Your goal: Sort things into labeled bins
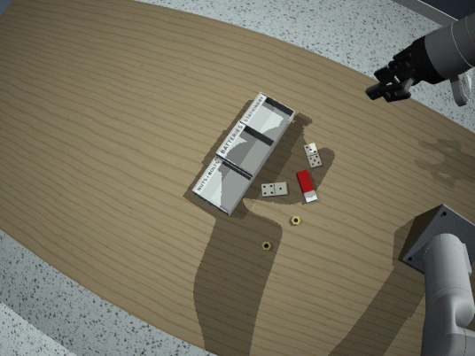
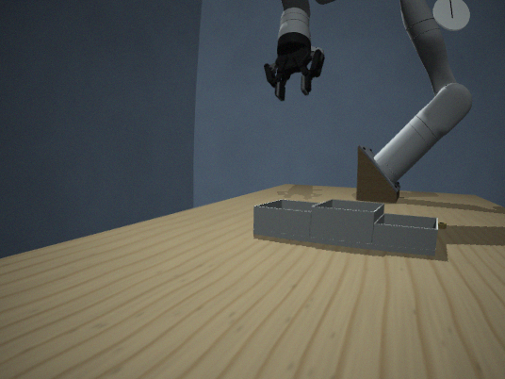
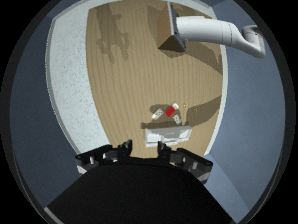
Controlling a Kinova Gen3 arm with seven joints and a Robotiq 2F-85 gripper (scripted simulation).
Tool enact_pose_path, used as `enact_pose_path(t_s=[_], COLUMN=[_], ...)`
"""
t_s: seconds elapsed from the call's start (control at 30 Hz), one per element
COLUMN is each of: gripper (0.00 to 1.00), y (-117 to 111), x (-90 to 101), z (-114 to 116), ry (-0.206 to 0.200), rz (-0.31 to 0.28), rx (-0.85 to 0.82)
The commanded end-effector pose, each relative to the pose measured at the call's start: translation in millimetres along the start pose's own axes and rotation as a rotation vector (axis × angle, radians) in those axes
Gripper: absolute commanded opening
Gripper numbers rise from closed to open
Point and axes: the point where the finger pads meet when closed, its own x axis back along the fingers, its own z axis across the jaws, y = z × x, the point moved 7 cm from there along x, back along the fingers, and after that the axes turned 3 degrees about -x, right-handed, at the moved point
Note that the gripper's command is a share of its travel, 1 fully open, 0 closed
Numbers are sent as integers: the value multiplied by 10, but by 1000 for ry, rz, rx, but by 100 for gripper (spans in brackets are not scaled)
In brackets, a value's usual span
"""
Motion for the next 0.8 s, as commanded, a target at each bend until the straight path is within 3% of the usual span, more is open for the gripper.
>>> enact_pose_path(t_s=[0.0, 0.07, 0.13, 0.2, 0.27, 0.33, 0.37, 0.47, 0.5, 0.67, 0.7, 0.77], gripper=[9, 9, 9, 9, 9, 9, 9, 9, 9, 9, 9, 9], y=[-73, -90, 2, 19, 93, 103, 146, 181, 219, 249, 283, 304], x=[-129, -167, -185, -182, -236, -251, -280, -324, -355, -402, -434, -483], z=[-7, -15, 166, 207, 380, 430, 522, 667, 760, 915, 1011, 1174], ry=[21, 21, -13, -13, -35, -35, -51, -57, -75, -80, -98, -102], rz=[9, 9, 82, 82, 147, 147, 192, 208, 250, 263, 305, 314], rx=[-13, -12, 11, 11, 31, 31, 47, 53, 71, 77, 98, 103])
